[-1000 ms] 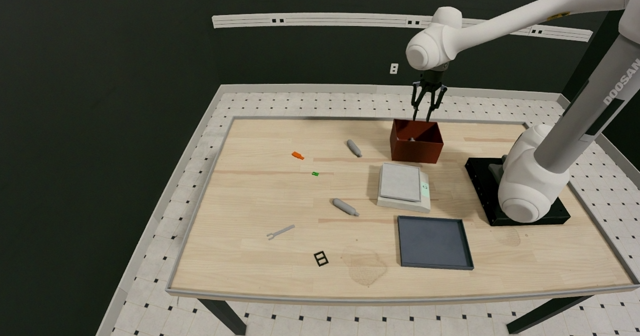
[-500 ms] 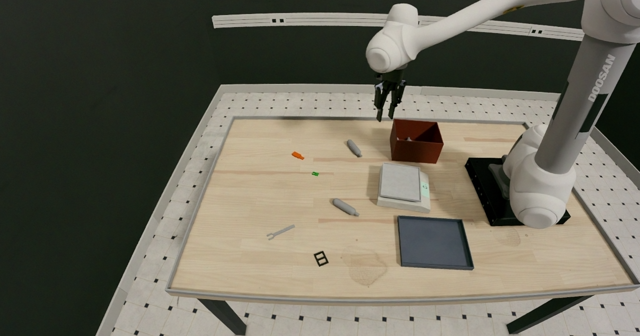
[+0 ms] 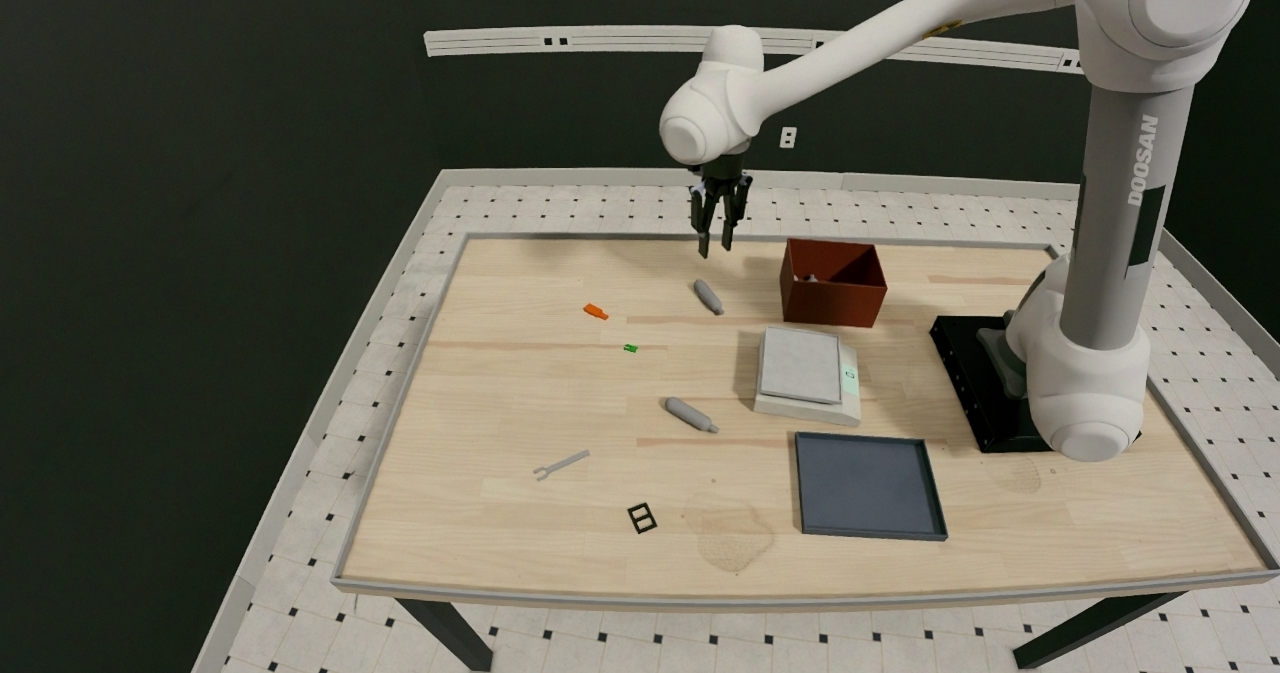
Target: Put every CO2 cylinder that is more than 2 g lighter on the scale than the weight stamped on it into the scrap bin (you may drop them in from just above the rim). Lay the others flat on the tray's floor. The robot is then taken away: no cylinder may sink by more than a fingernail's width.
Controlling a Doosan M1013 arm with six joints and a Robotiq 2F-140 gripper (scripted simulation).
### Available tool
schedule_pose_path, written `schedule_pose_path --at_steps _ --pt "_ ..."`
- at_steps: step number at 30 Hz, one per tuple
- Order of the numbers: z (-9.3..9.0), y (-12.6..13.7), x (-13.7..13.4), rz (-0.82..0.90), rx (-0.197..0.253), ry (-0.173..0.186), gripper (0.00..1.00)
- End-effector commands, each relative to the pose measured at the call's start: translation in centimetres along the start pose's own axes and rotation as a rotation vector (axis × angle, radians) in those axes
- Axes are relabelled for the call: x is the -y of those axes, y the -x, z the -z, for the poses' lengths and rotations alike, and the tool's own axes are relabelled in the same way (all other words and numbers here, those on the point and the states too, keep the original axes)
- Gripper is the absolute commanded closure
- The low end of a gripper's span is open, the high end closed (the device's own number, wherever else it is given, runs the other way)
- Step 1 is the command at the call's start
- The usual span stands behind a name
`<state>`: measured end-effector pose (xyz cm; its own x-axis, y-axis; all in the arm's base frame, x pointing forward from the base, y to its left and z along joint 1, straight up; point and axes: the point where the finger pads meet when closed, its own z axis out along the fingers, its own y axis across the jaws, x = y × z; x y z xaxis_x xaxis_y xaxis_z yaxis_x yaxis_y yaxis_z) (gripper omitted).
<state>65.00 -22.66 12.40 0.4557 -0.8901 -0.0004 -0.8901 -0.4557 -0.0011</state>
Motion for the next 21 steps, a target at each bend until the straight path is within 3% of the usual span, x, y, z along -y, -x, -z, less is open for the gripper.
schedule_pose_path --at_steps 1,2,15,21 --pt "-1.6 -0.1 0.1 0.000 -0.001 -0.001 0.61" --pt "-1.6 -0.1 0.1 0.000 -0.001 -0.001 0.61" --pt "-10.4 -0.1 0.1 0.000 -0.001 -0.001 0.61" --pt "-12.2 -0.1 0.1 0.000 -0.001 -0.001 0.61"
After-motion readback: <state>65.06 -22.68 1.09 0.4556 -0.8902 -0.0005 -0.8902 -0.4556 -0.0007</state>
